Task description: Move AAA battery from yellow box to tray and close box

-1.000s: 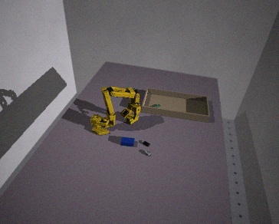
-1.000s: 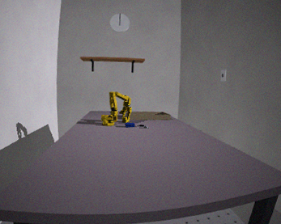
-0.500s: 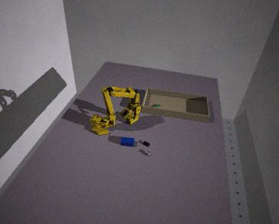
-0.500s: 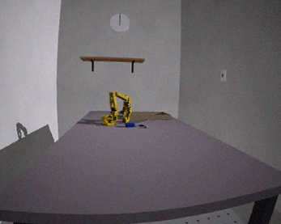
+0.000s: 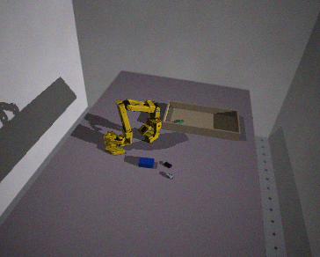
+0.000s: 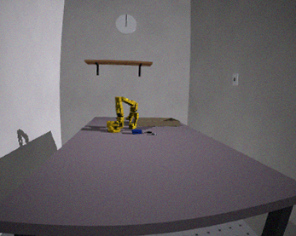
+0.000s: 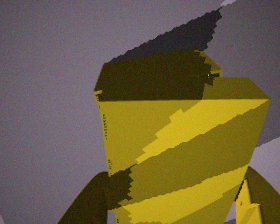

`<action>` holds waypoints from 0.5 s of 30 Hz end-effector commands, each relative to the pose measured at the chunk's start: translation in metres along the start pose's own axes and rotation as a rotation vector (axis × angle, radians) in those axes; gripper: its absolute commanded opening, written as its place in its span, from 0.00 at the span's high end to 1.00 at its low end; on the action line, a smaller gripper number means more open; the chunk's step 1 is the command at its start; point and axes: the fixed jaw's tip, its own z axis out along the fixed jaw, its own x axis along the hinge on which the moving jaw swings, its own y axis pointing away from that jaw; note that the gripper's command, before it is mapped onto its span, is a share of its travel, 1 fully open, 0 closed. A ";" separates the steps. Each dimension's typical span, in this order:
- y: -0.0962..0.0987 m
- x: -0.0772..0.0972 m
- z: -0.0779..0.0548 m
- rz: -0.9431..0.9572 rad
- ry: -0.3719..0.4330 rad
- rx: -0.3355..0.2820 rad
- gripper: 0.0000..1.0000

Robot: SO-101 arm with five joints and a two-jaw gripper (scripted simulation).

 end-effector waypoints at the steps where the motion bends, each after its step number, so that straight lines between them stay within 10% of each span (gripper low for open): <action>1: 0.001 0.008 -0.004 -0.033 0.038 -0.009 0.79; 15: 0.001 0.009 -0.004 -0.095 0.037 -0.011 0.79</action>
